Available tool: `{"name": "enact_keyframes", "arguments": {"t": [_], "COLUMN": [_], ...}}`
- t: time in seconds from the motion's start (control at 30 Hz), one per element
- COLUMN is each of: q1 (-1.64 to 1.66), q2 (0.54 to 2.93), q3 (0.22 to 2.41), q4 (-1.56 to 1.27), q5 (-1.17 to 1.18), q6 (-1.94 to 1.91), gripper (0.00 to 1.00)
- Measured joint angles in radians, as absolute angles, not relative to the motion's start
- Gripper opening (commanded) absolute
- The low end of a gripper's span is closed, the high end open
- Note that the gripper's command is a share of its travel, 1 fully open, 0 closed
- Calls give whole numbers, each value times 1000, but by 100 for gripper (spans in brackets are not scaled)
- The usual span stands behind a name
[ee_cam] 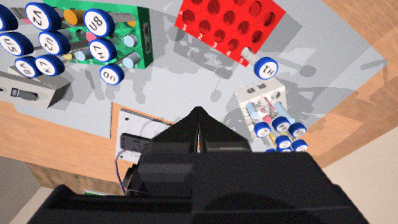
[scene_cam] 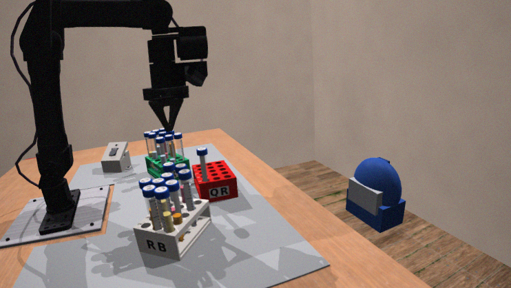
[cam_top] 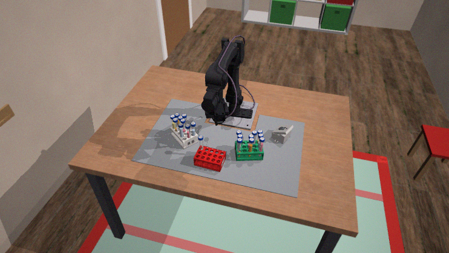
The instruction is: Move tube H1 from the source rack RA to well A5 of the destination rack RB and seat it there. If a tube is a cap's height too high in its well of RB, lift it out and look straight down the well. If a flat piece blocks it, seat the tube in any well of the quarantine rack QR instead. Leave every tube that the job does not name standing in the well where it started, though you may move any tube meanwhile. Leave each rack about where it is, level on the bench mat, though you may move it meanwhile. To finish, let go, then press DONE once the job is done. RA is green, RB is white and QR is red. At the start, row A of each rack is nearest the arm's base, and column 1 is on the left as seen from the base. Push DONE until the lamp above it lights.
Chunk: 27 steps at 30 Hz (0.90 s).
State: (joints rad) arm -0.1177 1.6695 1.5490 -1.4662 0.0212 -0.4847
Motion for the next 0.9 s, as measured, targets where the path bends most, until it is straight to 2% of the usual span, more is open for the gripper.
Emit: {"name": "enact_keyframes", "arguments": {"t": [0.9], "q1": [-118], "q2": [1669], "q3": [1549], "q4": [-1464], "q5": [22], "q6": [-1175], "gripper": [0]}}
